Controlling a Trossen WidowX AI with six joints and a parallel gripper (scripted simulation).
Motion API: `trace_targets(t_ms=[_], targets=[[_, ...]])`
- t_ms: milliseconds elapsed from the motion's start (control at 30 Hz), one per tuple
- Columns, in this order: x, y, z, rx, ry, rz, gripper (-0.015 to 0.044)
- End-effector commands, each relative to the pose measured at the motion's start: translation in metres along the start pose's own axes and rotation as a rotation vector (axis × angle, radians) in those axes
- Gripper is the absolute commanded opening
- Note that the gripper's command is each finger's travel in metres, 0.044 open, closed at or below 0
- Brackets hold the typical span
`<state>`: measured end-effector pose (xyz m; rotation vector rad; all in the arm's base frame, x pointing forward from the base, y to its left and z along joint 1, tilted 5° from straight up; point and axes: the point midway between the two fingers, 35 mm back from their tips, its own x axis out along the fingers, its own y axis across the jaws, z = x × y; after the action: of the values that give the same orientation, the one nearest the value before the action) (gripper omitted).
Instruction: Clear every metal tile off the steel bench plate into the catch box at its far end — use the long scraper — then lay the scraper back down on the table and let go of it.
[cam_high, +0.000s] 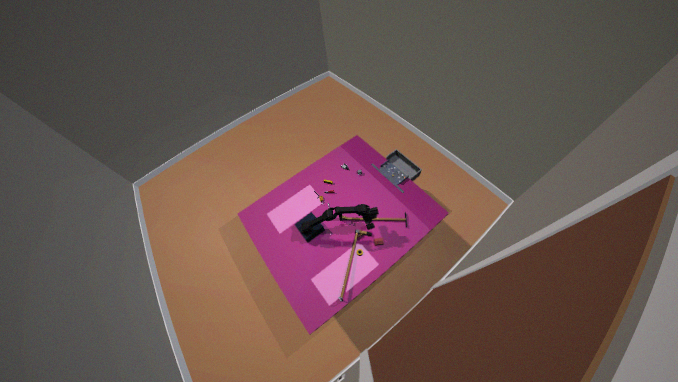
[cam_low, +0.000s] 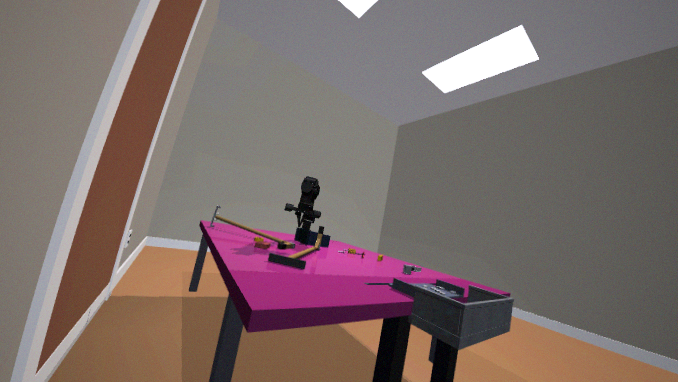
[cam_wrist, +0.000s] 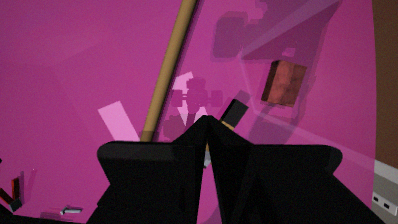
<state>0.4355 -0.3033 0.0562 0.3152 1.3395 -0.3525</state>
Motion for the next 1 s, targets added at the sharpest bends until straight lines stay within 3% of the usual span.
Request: trace_targets(t_ms=[0,267,967], targets=[[0.002,0.008,0.007,0.065,-0.024,0.002,0.0],[0.007,0.008,0.007,0.071,-0.024,0.003,0.0],[0.061,0.01,0.002,0.111,-0.01,0.007,0.0]])
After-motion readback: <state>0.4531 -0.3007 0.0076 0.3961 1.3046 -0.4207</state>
